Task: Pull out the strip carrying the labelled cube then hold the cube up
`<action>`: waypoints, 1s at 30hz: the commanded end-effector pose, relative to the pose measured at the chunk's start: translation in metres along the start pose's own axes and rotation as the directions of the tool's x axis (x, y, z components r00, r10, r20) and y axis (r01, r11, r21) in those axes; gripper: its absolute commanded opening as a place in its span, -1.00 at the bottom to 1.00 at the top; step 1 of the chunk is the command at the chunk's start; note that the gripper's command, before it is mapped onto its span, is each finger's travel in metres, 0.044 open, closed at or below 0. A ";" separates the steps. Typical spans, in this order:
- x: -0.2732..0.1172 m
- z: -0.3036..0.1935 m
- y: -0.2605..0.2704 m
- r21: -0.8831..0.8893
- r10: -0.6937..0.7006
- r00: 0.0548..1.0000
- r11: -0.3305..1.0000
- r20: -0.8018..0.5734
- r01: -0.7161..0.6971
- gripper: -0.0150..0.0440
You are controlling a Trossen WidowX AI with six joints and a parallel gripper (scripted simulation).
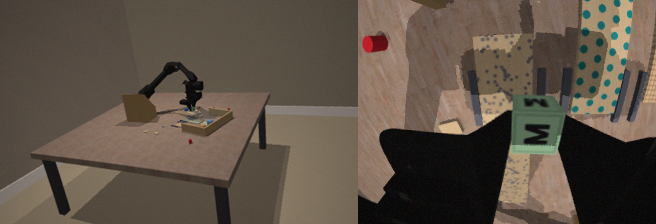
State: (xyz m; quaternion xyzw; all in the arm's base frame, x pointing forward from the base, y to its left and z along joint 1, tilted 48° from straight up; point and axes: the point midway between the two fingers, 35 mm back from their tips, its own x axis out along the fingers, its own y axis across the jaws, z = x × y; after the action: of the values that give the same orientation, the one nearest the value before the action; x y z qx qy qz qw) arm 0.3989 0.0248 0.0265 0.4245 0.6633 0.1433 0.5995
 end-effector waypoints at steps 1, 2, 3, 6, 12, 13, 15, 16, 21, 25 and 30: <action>-0.007 -0.007 -0.003 -0.005 -0.001 1.000 1.000 0.005 0.001 -0.49; -0.007 -0.007 -0.003 -0.005 -0.001 1.000 1.000 0.005 0.001 -0.49; -0.007 -0.008 -0.003 -0.005 -0.001 1.000 1.000 0.005 0.001 -0.49; -0.007 -0.014 -0.007 -0.005 -0.001 1.000 1.000 0.005 0.001 -0.49; -0.008 -0.033 -0.018 -0.004 -0.002 1.000 1.000 0.004 0.002 -0.49; -0.008 -0.036 -0.020 -0.004 -0.002 1.000 1.000 0.004 0.002 -0.49; -0.008 -0.042 -0.024 -0.003 -0.002 1.000 1.000 0.004 0.002 -0.49; -0.008 -0.045 -0.025 -0.003 -0.002 1.000 1.000 0.004 0.002 -0.49; -0.007 -0.062 -0.034 -0.002 -0.003 1.000 1.000 0.003 0.003 -0.49; -0.006 -0.075 -0.042 -0.002 -0.003 1.000 1.000 0.002 0.003 -0.49; -0.005 -0.084 -0.046 -0.001 -0.003 1.000 1.000 0.002 0.003 -0.49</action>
State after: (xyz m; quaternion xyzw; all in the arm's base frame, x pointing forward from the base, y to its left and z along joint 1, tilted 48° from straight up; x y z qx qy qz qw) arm 0.3101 0.0212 0.0173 0.4257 0.6669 0.1419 0.5949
